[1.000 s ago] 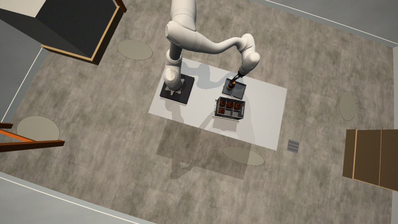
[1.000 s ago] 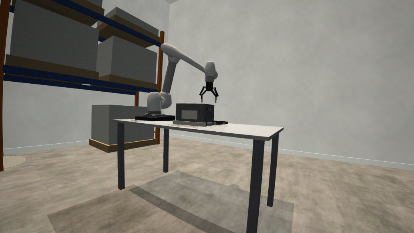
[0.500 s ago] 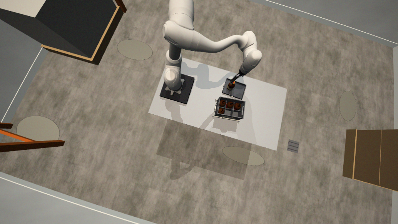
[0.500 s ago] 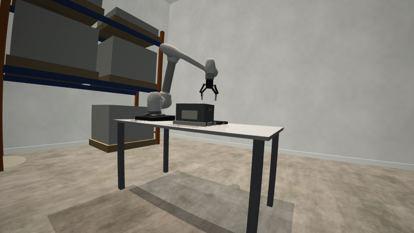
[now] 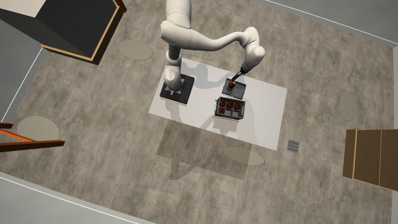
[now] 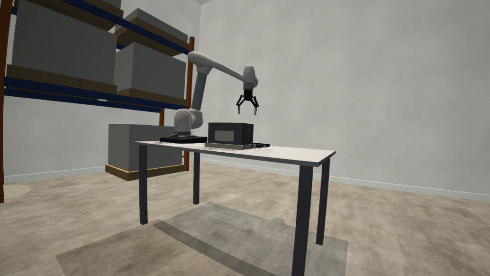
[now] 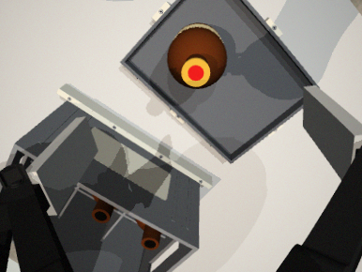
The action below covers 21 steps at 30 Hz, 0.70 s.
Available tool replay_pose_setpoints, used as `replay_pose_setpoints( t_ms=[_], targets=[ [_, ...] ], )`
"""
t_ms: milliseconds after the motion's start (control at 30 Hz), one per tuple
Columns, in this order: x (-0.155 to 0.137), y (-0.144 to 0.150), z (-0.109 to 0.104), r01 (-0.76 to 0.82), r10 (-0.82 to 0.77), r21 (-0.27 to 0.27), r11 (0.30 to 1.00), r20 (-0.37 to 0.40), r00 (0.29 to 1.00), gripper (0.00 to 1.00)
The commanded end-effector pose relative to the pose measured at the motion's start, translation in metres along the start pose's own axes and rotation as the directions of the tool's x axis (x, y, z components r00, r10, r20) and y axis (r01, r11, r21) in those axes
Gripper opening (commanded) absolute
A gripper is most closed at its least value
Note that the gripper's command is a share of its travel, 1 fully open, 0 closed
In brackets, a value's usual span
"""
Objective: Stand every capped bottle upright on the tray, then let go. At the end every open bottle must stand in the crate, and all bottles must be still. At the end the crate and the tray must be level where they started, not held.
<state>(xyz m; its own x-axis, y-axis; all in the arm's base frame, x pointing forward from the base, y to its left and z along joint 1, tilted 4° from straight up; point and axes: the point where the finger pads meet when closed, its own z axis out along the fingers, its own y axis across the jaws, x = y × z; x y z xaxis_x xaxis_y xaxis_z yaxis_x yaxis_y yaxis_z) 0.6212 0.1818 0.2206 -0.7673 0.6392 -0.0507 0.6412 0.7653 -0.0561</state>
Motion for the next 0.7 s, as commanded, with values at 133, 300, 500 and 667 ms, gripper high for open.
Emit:
replay_pose_setpoints(
  t_ms=[133, 300, 500, 667],
  targets=[
    [0.000, 0.000, -0.013, 0.000, 0.000, 0.000, 1.000, 0.000, 1.000, 1.00],
    [0.000, 0.000, -0.021, 0.000, 0.000, 0.000, 1.000, 0.000, 1.000, 1.00],
    [0.000, 0.000, -0.021, 0.000, 0.000, 0.000, 1.000, 0.000, 1.000, 1.00],
    [0.000, 0.000, -0.021, 0.000, 0.000, 0.000, 1.000, 0.000, 1.000, 1.00]
  ],
)
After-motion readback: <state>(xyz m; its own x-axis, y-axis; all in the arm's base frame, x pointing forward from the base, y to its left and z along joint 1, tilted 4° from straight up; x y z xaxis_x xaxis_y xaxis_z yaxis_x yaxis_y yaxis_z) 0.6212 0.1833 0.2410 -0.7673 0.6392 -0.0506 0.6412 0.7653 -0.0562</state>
